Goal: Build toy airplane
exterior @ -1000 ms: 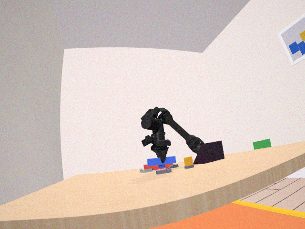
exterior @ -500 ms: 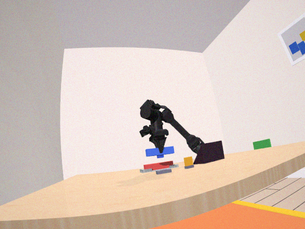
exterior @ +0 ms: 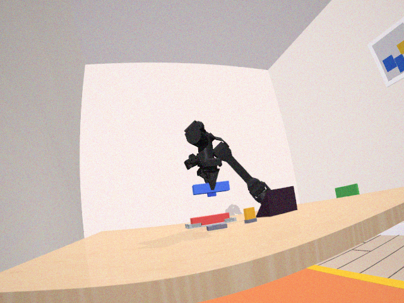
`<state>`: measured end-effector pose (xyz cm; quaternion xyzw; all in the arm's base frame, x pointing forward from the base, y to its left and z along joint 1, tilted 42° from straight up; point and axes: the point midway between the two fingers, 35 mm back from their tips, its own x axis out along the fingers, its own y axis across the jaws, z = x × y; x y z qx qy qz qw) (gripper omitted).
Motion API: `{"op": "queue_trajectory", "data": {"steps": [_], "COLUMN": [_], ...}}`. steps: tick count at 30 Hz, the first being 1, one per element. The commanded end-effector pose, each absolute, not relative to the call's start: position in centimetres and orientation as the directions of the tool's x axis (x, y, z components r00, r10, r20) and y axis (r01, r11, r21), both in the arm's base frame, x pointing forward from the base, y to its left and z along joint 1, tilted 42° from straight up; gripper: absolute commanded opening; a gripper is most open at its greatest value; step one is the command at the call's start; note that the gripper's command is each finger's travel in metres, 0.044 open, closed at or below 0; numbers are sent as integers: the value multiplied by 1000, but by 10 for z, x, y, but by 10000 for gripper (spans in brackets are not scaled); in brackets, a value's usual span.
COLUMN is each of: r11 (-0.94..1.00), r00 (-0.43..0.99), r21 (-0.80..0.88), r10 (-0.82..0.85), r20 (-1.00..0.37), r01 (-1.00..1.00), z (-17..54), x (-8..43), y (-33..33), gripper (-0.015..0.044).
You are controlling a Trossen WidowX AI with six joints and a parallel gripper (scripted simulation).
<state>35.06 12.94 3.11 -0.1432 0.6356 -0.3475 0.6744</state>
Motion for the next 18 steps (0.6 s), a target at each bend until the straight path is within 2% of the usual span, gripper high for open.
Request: {"op": "queue_trajectory", "data": {"steps": [1,18], "r11": [713,619], "r00": [-58,-57], "r21": [-634,-563], "r10": [-650,-644], "r20": [-758,-763], "r01": [300,548], "z": [37,72], "x": [349,342], "y": [131,88], "gripper": [0,0]}}
